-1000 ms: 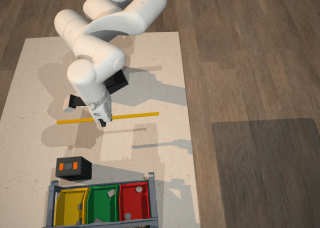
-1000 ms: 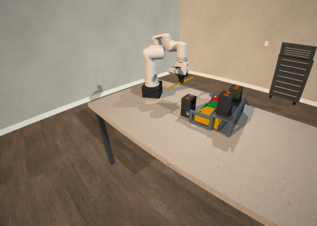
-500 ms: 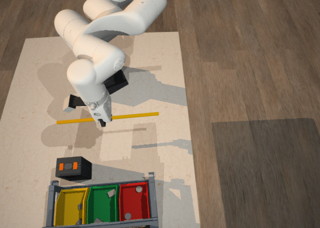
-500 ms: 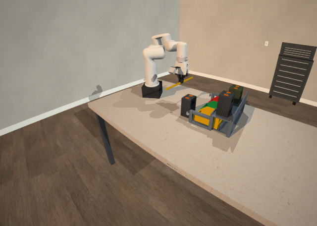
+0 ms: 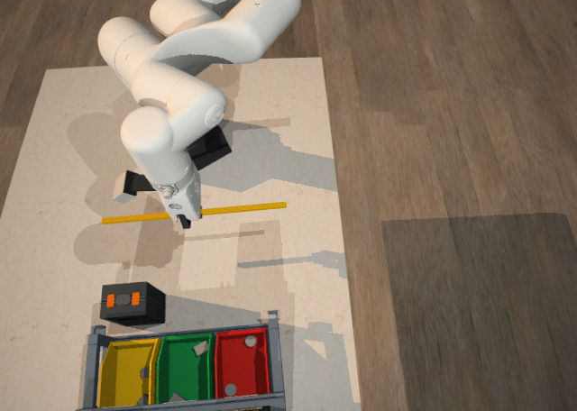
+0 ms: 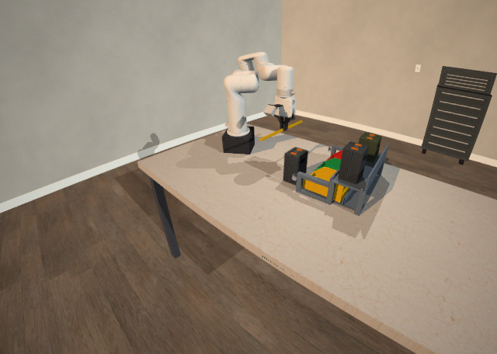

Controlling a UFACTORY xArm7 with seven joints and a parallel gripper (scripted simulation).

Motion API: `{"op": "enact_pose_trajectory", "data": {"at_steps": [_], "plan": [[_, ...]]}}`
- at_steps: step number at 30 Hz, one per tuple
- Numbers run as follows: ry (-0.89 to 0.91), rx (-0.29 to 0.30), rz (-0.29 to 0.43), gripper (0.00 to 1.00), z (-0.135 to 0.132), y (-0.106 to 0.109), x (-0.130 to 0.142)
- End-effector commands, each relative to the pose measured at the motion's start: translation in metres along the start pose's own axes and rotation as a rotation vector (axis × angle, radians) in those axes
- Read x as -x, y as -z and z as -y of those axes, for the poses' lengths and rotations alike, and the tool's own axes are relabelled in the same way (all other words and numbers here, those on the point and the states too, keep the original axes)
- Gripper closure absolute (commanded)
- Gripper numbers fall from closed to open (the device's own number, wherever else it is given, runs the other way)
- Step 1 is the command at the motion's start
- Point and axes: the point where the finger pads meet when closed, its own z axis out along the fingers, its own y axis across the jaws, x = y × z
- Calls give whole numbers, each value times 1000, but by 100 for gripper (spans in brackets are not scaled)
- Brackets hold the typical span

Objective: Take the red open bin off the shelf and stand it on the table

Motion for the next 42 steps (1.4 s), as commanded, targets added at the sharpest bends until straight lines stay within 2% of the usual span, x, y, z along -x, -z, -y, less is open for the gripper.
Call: {"op": "enact_pose_trajectory", "data": {"at_steps": [1, 3, 15, 16, 20, 42], "plan": [[-1, -2, 1, 100, 1, 0, -23], [-2, -2, 1, 100, 1, -1, -39], [-2, -2, 1, 100, 1, -1, -39], [0, -2, 1, 100, 1, 0, 11], [-2, -2, 1, 100, 2, -3, 55], [-2, -2, 2, 100, 3, -4, 55]]}}
